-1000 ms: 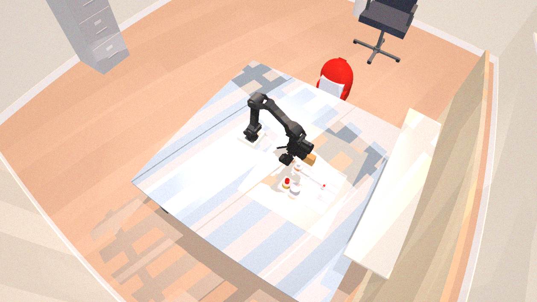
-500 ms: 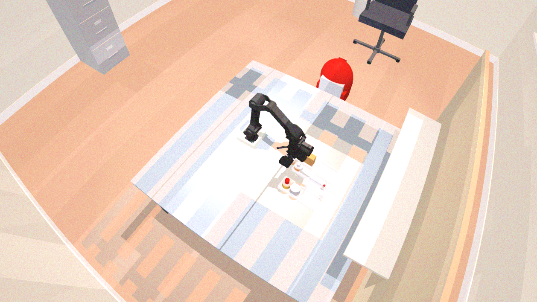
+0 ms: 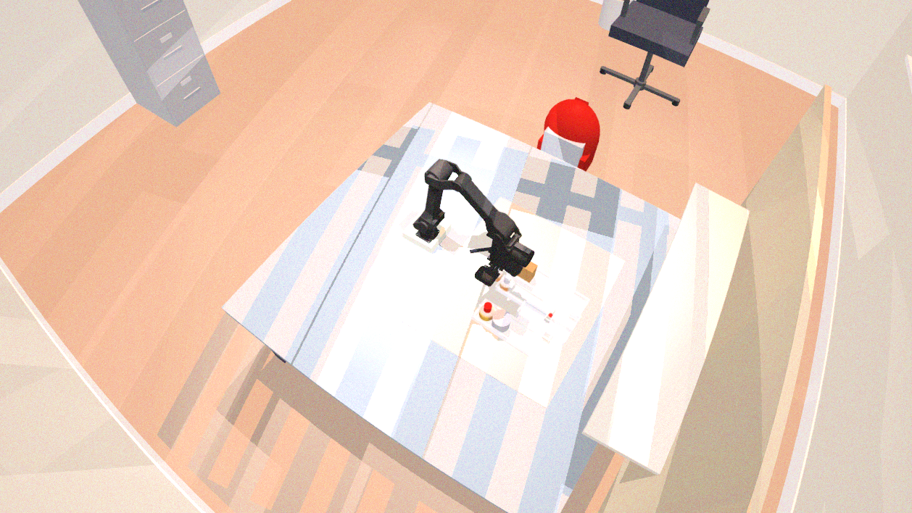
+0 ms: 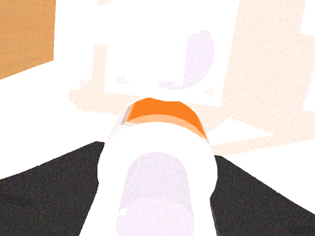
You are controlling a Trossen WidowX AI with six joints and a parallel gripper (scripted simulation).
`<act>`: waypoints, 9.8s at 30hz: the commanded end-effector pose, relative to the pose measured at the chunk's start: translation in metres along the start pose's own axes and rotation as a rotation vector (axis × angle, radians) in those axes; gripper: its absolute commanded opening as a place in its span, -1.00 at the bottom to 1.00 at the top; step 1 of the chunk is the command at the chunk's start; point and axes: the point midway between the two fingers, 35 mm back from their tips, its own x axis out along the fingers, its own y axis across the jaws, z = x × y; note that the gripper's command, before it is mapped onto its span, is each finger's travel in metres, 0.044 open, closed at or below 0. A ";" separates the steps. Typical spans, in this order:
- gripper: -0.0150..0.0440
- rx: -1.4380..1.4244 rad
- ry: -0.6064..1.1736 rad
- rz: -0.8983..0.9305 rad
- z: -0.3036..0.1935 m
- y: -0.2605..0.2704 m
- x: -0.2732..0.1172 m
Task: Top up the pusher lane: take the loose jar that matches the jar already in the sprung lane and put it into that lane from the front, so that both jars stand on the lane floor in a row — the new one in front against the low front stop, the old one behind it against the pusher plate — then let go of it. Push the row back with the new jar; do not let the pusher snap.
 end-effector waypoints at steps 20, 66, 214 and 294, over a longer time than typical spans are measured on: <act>-0.49 0.005 -0.009 0.002 0.013 0.000 -0.002; -0.49 0.005 -0.011 0.002 0.035 0.000 -0.005; -0.49 0.005 -0.014 0.002 0.060 0.000 0.006; -0.49 0.005 -0.013 0.002 0.049 0.000 0.018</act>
